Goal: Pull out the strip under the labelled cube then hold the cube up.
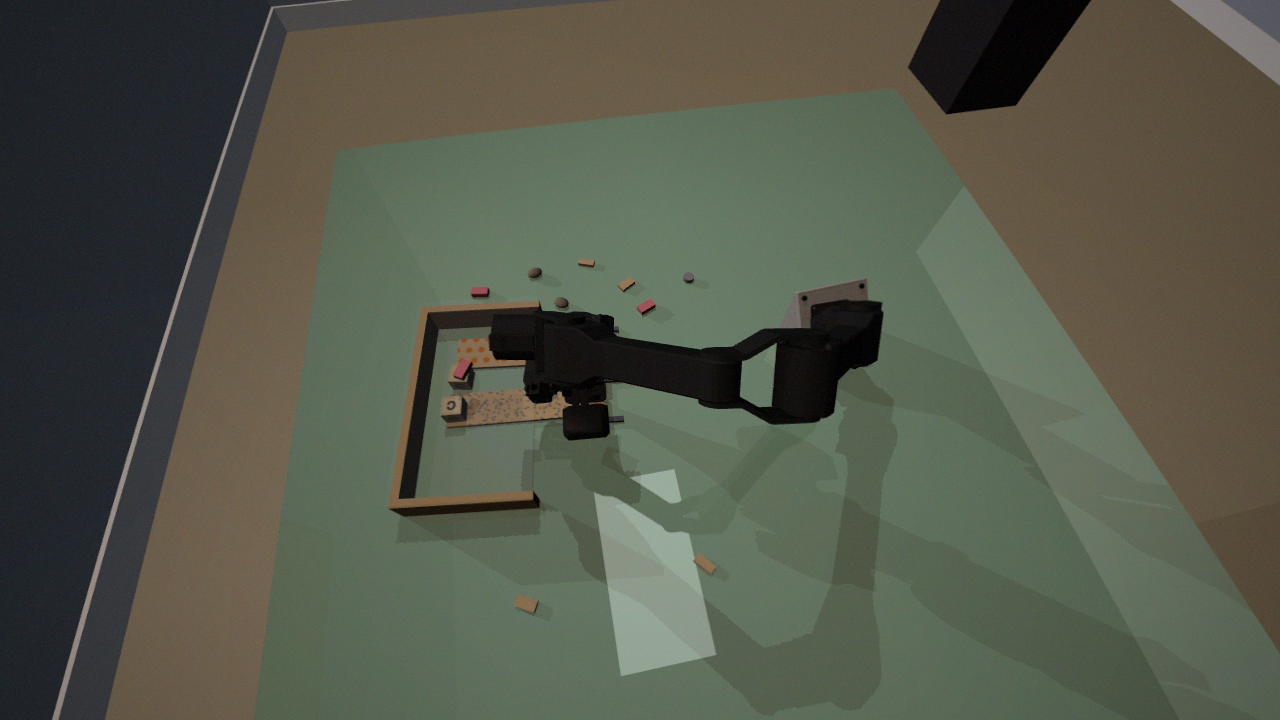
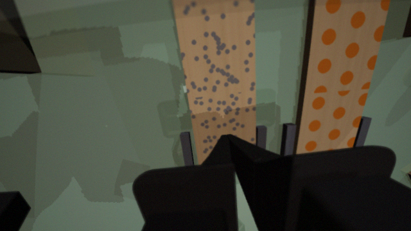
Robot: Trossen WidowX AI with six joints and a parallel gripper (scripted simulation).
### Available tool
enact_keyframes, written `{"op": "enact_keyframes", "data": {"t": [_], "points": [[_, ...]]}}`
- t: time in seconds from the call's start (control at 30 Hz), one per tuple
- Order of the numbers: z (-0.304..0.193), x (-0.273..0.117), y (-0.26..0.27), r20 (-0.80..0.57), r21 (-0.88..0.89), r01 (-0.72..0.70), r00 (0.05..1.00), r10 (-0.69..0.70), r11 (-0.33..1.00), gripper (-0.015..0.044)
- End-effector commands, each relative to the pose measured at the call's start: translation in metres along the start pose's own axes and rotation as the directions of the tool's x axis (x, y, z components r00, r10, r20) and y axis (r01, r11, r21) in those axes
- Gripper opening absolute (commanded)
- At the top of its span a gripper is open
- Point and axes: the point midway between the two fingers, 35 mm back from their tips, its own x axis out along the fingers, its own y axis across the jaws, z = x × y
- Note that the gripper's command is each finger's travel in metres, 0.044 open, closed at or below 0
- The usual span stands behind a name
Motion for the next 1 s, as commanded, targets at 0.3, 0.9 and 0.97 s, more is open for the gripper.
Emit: {"op": "enact_keyframes", "data": {"t": [0.3,0.9,0.97], "points": [[0.0004,0.0029,0.0010,-0.002,0.002,-0.003,1.000,0.003,1.000,0.0000],[0.0014,0.0047,0.0008,-0.002,0.002,-0.003,1.000,0.003,1.000,0.0000],[0.0017,0.0049,0.0008,-0.002,0.002,-0.003,1.000,0.003,1.000,0.0000]]}}
